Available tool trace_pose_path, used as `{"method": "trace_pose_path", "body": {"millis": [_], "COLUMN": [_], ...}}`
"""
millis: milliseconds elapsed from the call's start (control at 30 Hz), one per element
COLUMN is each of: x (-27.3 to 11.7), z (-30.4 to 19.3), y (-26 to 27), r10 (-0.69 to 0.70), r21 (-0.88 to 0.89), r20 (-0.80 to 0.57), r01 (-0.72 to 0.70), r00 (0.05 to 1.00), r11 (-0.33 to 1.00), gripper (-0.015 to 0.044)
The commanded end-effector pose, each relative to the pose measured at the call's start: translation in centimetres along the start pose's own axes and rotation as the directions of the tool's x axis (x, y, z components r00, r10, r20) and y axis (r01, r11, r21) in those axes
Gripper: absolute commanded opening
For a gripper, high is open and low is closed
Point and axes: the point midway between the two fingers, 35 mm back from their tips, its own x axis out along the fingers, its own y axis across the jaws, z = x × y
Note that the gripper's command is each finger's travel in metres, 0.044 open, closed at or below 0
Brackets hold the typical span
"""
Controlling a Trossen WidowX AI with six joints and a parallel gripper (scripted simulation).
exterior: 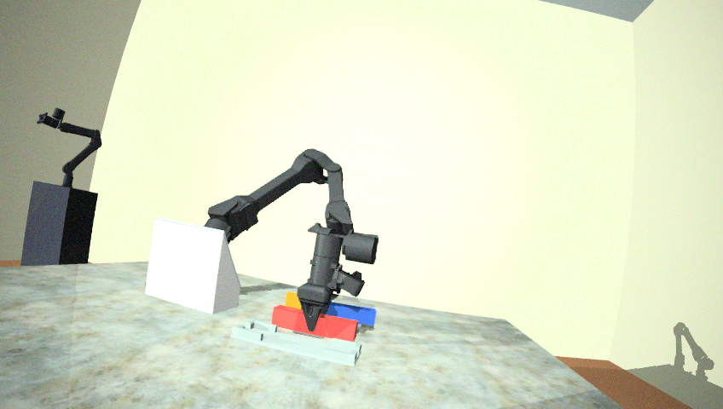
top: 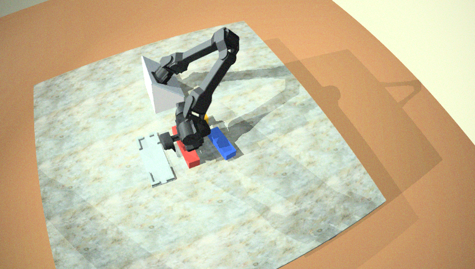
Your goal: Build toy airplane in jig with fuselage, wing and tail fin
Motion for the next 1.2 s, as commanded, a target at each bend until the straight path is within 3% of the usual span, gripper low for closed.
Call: {"method": "trace_pose_path", "body": {"millis": [0,33,367,567,733,1167], "x": [0.6,0.6,0.6,0.6,-0.1,-3.8], "z": [-0.3,-0.3,-0.3,-0.3,-0.1,0.5], "y": [0.0,0.0,0.0,0.0,-0.1,-0.5], "r10": [0.006,0.006,0.006,0.006,0.003,-0.007], "r21": [0.009,0.009,0.009,0.009,0.01,0.01], "r20": [-0.004,-0.004,-0.004,-0.004,-0.003,-0.002], "r01": [-0.006,-0.006,-0.006,-0.006,-0.003,0.007], "r00": [1.0,1.0,1.0,1.0,1.0,1.0], "r11": [1.0,1.0,1.0,1.0,1.0,1.0], "gripper": [0.044,0.044,0.0177,0.0138,0.0006,0.0]}}
